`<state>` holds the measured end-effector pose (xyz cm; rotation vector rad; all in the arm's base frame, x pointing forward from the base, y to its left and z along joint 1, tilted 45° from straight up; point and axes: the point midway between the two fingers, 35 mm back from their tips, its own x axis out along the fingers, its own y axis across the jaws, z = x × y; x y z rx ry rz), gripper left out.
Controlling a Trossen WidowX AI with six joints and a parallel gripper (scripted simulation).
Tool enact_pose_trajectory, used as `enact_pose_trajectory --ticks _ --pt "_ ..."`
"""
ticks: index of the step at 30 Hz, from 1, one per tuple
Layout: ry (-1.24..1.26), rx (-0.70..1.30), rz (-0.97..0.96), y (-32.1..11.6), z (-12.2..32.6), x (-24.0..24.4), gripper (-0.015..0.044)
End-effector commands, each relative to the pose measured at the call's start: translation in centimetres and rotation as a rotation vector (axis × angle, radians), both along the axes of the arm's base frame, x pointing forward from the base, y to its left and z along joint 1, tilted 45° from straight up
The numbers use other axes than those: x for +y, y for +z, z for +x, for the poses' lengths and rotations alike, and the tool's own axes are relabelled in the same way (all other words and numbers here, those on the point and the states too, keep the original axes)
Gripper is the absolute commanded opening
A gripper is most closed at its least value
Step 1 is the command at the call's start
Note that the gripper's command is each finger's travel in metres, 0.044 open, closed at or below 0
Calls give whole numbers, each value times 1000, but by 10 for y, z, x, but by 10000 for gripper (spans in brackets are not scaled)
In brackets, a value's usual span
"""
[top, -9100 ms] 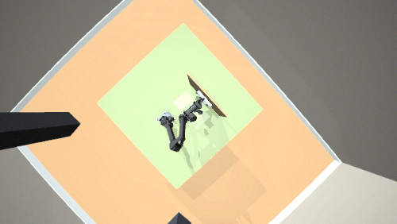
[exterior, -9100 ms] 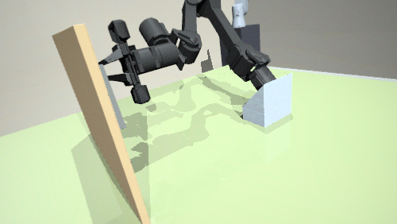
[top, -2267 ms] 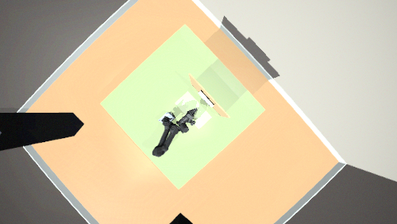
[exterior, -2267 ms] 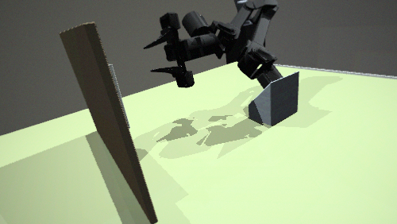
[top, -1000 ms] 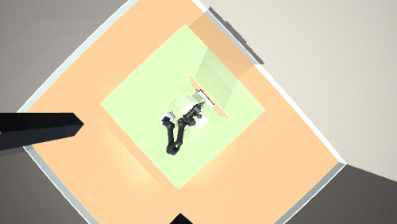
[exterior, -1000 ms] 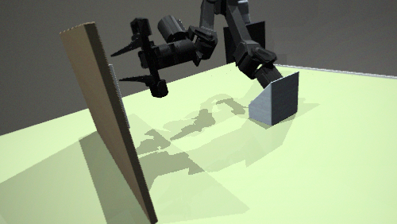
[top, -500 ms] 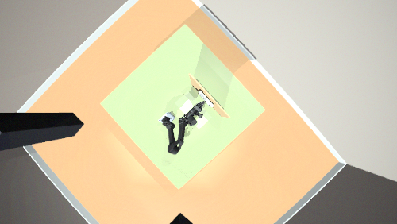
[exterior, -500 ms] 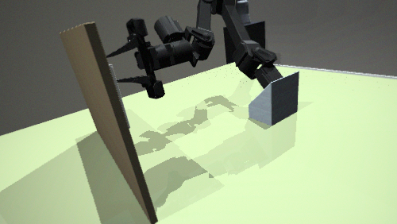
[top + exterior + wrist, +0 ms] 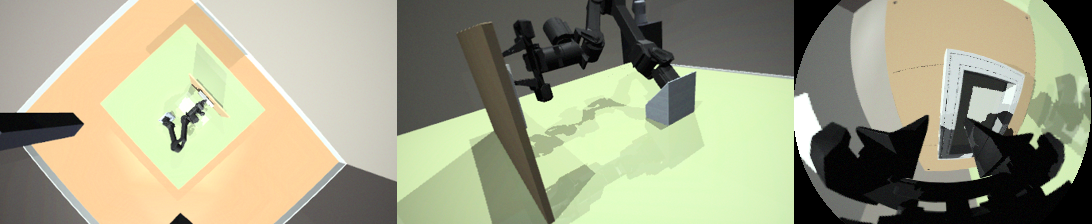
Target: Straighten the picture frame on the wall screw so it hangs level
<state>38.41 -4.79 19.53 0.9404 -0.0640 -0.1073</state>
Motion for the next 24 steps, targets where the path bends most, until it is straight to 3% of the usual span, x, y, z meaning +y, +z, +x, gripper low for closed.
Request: enact_pose_trajectory --ticks 1,12,19,24 --pt "0 -1 -5 0 6 -1 260" --pt "0 -1 -5 0 7 -1 260" --pt "0 -1 -5 0 7 -1 76" --pt "0 -1 -5 0 7 -1 43"
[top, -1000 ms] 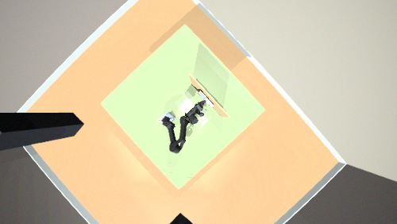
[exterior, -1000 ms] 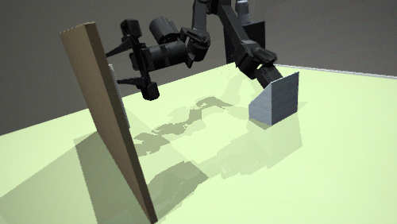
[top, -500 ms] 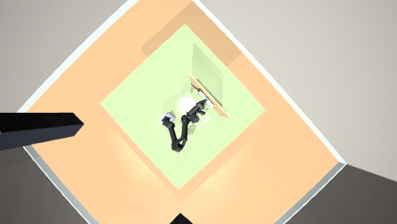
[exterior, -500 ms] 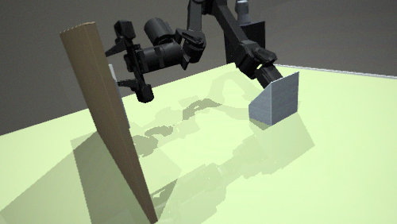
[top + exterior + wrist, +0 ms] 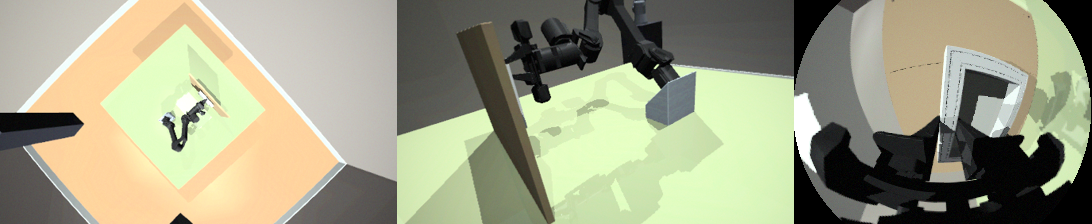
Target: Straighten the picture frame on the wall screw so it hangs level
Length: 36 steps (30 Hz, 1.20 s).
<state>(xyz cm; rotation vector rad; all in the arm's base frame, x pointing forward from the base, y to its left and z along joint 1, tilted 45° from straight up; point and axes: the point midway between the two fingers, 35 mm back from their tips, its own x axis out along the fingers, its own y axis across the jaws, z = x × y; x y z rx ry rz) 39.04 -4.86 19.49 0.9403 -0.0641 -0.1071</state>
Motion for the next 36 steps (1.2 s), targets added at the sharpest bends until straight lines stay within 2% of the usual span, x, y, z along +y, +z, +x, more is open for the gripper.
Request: enact_pose_trajectory --ticks 1,4,36 --pt "0 -1 -5 0 0 0 36" --pt "0 -1 -5 0 0 0 0" --pt "0 -1 -5 7 1 5 0"
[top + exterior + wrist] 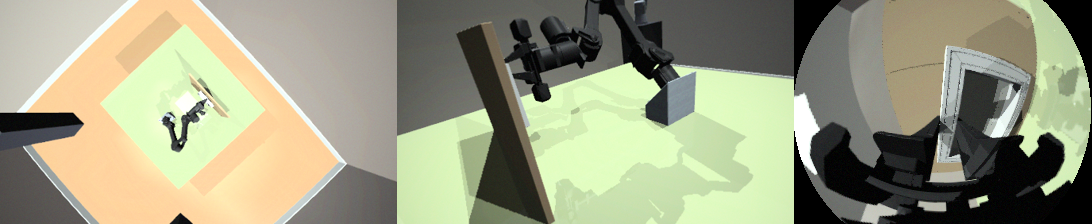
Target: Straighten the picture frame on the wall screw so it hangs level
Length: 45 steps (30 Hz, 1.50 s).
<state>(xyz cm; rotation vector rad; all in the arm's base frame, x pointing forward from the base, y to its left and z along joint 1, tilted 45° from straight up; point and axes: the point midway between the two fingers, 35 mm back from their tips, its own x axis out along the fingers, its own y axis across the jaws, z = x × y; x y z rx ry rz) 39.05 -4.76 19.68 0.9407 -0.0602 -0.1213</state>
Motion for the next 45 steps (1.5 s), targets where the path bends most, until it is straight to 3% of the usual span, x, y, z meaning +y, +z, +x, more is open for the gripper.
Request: enact_pose_trajectory --ticks 1,45 --pt "10 -10 -6 5 1 4 0" --pt "10 -10 -6 6 1 6 0"
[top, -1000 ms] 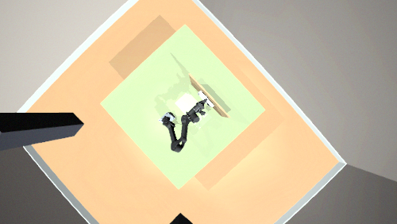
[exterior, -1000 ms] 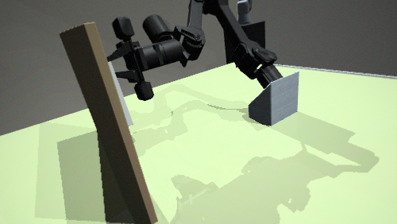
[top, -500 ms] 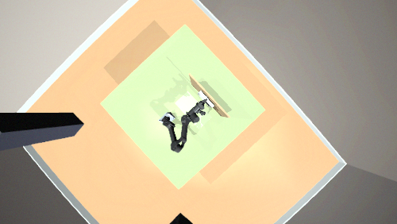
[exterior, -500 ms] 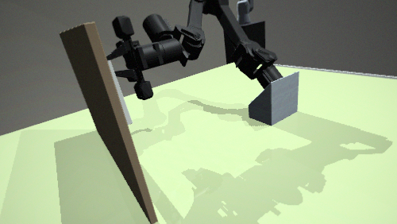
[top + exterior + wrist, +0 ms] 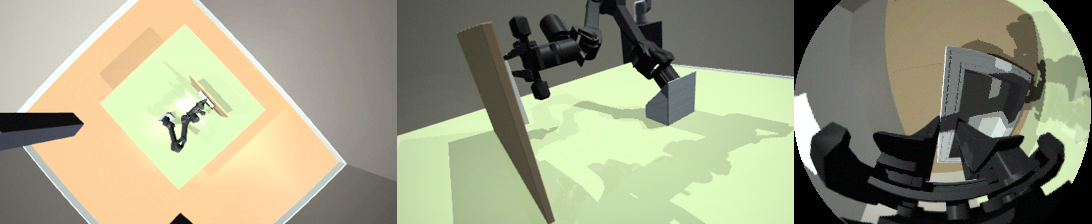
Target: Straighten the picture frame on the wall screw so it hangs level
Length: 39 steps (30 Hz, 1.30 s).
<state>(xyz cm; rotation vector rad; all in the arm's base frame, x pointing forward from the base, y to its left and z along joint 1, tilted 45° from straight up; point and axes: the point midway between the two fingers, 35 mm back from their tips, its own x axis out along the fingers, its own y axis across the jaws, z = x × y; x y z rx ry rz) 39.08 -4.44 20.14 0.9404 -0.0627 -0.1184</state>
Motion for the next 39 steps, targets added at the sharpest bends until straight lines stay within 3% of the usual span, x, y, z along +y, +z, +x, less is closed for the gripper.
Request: enact_pose_trajectory --ticks 1,39 --pt "9 -7 -5 1 0 3 0" --pt "9 -7 -5 -2 1 8 0"
